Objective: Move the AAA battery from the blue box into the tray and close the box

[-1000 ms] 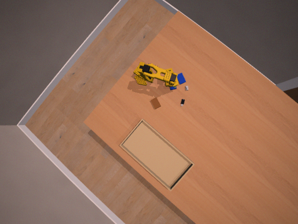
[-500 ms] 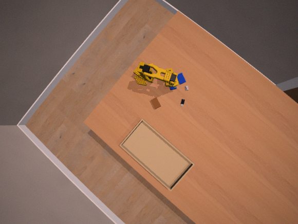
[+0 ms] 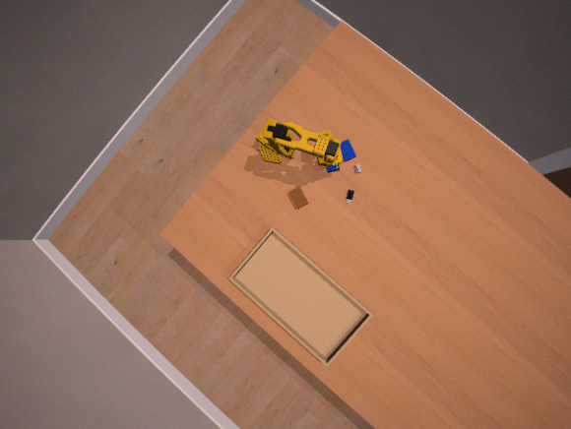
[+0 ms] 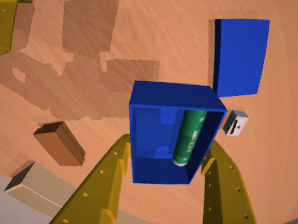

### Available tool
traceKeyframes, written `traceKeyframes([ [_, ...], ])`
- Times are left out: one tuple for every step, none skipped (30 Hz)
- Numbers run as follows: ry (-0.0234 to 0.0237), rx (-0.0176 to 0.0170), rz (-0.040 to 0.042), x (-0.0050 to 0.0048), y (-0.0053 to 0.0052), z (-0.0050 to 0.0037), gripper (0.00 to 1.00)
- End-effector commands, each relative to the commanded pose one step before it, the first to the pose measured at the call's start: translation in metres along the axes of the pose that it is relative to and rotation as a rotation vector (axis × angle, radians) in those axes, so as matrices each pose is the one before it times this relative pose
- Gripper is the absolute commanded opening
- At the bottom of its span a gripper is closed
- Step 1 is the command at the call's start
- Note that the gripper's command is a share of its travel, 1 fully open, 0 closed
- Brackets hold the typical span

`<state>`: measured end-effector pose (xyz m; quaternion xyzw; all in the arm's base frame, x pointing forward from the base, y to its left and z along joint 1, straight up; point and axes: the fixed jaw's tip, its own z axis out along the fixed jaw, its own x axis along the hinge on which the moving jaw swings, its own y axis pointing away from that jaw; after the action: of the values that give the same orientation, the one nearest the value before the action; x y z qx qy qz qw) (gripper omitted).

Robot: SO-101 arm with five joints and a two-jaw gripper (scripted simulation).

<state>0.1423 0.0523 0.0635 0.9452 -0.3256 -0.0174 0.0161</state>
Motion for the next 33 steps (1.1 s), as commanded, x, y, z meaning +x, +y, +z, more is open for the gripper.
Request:
traceKeyframes([
  [0.02225, 0.04201, 0.00000, 0.005160, -0.00618, -0.011608, 0.20],
  [0.00000, 0.00000, 0.00000, 0.000169, -0.00030, -0.000585, 0.20],
  [0.00000, 0.00000, 0.00000, 0.000108, -0.00018, -0.000353, 0.20],
  [0.00000, 0.00000, 0.00000, 0.000041, -0.00008, -0.000151, 0.20],
  [0.00000, 0.00000, 0.00000, 0.000007, -0.00001, -0.000023, 0.20],
  [0.00000, 0.00000, 0.00000, 0.000000, 0.00000, 0.000000, 0.20],
  [0.00000, 0.00000, 0.00000, 0.000000, 0.00000, 0.000000, 0.20],
  [0.00001, 0.00001, 0.00003, 0.000001, 0.00000, -0.000004, 0.20],
  [0.00000, 0.00000, 0.00000, 0.000000, 0.00000, 0.000000, 0.20],
  [0.00000, 0.00000, 0.00000, 0.000000, 0.00000, 0.000000, 0.20],
  [0.00000, 0.00000, 0.00000, 0.000000, 0.00000, 0.000000, 0.20],
  [0.00000, 0.00000, 0.00000, 0.000000, 0.00000, 0.000000, 0.20],
  [0.00000, 0.00000, 0.00000, 0.000000, 0.00000, 0.000000, 0.20],
  [0.00000, 0.00000, 0.00000, 0.000000, 0.00000, 0.000000, 0.20],
  [0.00000, 0.00000, 0.00000, 0.000000, 0.00000, 0.000000, 0.20],
  [0.00000, 0.00000, 0.00000, 0.000000, 0.00000, 0.000000, 0.20],
  [0.00000, 0.00000, 0.00000, 0.000000, 0.00000, 0.000000, 0.20],
  [0.00000, 0.00000, 0.00000, 0.000000, 0.00000, 0.000000, 0.20],
  [0.00000, 0.00000, 0.00000, 0.000000, 0.00000, 0.000000, 0.20],
  [0.00000, 0.00000, 0.00000, 0.000000, 0.00000, 0.000000, 0.20],
  [0.00000, 0.00000, 0.00000, 0.000000, 0.00000, 0.000000, 0.20],
  [0.00000, 0.00000, 0.00000, 0.000000, 0.00000, 0.000000, 0.20],
  [0.00000, 0.00000, 0.00000, 0.000000, 0.00000, 0.000000, 0.20],
  [0.00000, 0.00000, 0.00000, 0.000000, 0.00000, 0.000000, 0.20],
  [0.00001, 0.00001, 0.00000, -0.000004, 0.00001, 0.000012, 0.20],
  [0.00000, 0.00000, 0.00000, -0.000019, 0.00003, 0.000065, 0.20],
  [0.00000, 0.00000, 0.00000, -0.000050, 0.00008, 0.000159, 0.20],
  [0.00000, 0.00000, 0.00000, -0.000076, 0.00014, 0.000259, 0.20],
  [0.00000, 0.00000, 0.00000, -0.000113, 0.00018, 0.000360, 0.20],
  [0.00000, 0.00000, 0.00000, -0.000138, 0.00023, 0.000436, 0.20],
  [0.00000, 0.00000, 0.00000, -0.000151, 0.00026, 0.000489, 0.20],
  [0.00000, 0.00000, 0.00000, -0.000164, 0.00027, 0.000507, 0.20],
  [0.00000, 0.00000, 0.00000, -0.000151, 0.00026, 0.000489, 0.20],
])
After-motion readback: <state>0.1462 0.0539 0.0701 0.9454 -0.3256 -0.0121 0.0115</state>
